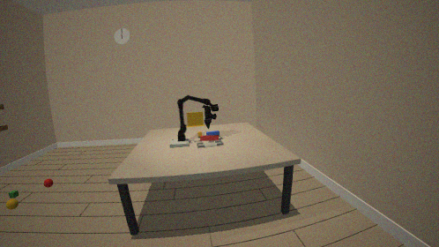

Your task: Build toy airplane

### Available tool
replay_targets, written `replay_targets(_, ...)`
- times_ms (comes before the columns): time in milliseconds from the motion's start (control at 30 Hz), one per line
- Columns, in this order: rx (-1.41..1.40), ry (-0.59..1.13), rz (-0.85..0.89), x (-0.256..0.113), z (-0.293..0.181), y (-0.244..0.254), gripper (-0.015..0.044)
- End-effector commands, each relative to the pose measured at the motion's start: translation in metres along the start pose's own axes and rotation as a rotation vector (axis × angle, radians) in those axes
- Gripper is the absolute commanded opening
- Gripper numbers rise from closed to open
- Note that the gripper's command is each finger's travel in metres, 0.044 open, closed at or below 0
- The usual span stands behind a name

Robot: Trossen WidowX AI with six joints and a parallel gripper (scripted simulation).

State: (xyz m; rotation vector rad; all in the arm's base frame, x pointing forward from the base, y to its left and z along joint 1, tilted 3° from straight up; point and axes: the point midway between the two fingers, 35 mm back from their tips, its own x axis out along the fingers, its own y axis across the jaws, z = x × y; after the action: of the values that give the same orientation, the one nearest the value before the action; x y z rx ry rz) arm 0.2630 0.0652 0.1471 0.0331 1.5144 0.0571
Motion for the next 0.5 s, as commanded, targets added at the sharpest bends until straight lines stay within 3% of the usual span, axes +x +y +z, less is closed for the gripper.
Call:
replay_targets(0,-0.006,0.012,-0.012,0.007,0.001,-0.005,0.0440)
replay_targets(133,-0.006,0.012,-0.012,0.050,0.000,-0.006,0.0440)
replay_targets(467,-0.006,0.012,-0.012,0.067,0.000,-0.006,0.0440)
